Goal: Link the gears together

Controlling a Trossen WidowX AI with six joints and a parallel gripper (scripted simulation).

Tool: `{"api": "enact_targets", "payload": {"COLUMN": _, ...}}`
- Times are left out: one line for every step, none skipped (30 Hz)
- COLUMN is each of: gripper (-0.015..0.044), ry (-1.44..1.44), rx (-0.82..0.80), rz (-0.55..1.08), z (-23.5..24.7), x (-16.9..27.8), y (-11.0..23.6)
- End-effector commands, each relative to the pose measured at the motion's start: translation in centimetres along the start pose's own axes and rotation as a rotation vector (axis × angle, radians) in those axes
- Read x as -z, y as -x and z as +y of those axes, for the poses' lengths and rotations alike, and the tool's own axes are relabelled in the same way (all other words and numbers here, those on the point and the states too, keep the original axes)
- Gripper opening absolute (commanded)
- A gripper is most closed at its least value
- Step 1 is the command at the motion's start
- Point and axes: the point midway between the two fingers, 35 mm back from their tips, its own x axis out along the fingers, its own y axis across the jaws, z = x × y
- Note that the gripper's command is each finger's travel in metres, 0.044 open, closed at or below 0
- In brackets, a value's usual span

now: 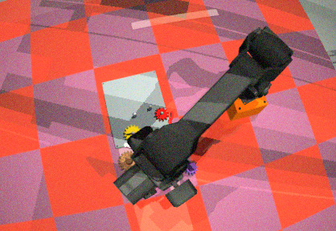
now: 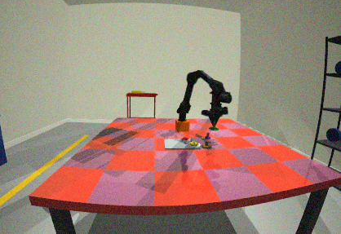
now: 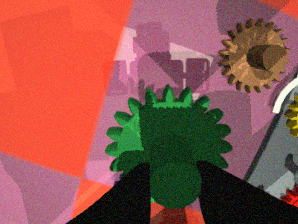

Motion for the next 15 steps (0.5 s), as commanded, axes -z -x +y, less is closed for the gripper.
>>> {"api": "enact_targets", "payload": {"gripper": 0.0000, "ry": 0.003, "rx": 0.000, "rz": -0.013, "z": 0.0, "x": -0.1, "y": 1.7}}
{"api": "enact_targets", "payload": {"gripper": 0.0000, "ry": 0.003, "rx": 0.000, "rz": -0.013, "z": -0.1, "x": 0.0, "y": 2.0}}
{"api": "enact_targets", "payload": {"gripper": 0.0000, "ry": 0.003, "rx": 0.000, "rz": -0.013, "z": -0.1, "x": 0.0, "y": 2.3}}
{"api": "enact_targets", "payload": {"gripper": 0.0000, "ry": 0.003, "rx": 0.000, "rz": -0.013, "z": -0.1, "x": 0.0, "y": 2.6}}
{"api": "enact_targets", "payload": {"gripper": 0.0000, "ry": 0.003, "rx": 0.000, "rz": -0.013, "z": -0.1, "x": 0.1, "y": 2.9}}
{"api": "enact_targets", "payload": {"gripper": 0.0000, "ry": 0.003, "rx": 0.000, "rz": -0.013, "z": -0.1, "x": 0.1, "y": 3.2}}
{"api": "enact_targets", "payload": {"gripper": 0.0000, "ry": 0.003, "rx": 0.000, "rz": -0.013, "z": -0.1, "x": 0.2, "y": 3.5}}
{"api": "enact_targets", "payload": {"gripper": 0.0000, "ry": 0.003, "rx": 0.000, "rz": -0.013, "z": -0.1, "x": 0.3, "y": 3.8}}
{"api": "enact_targets", "payload": {"gripper": 0.0000, "ry": 0.003, "rx": 0.001, "rz": -0.013, "z": -0.1, "x": 0.3, "y": 4.1}}
{"api": "enact_targets", "payload": {"gripper": 0.0000, "ry": 0.003, "rx": 0.001, "rz": -0.012, "z": -0.2, "x": 0.4, "y": 4.4}}
{"api": "enact_targets", "payload": {"gripper": 0.0000, "ry": 0.003, "rx": 0.001, "rz": -0.012, "z": -0.2, "x": 0.5, "y": 4.7}}
{"api": "enact_targets", "payload": {"gripper": 0.0000, "ry": 0.003, "rx": 0.001, "rz": -0.012, "z": -0.2, "x": 0.5, "y": 4.9}}
{"api": "enact_targets", "payload": {"gripper": 0.0000, "ry": 0.003, "rx": 0.001, "rz": -0.012, "z": -0.2, "x": 0.5, "y": 5.1}}
{"api": "enact_targets", "payload": {"gripper": 0.0000, "ry": 0.003, "rx": 0.001, "rz": -0.012, "z": -0.2, "x": 0.6, "y": 5.1}}
{"api": "enact_targets", "payload": {"gripper": 0.0000, "ry": 0.003, "rx": 0.001, "rz": -0.012, "z": -0.2, "x": 0.6, "y": 5.1}}
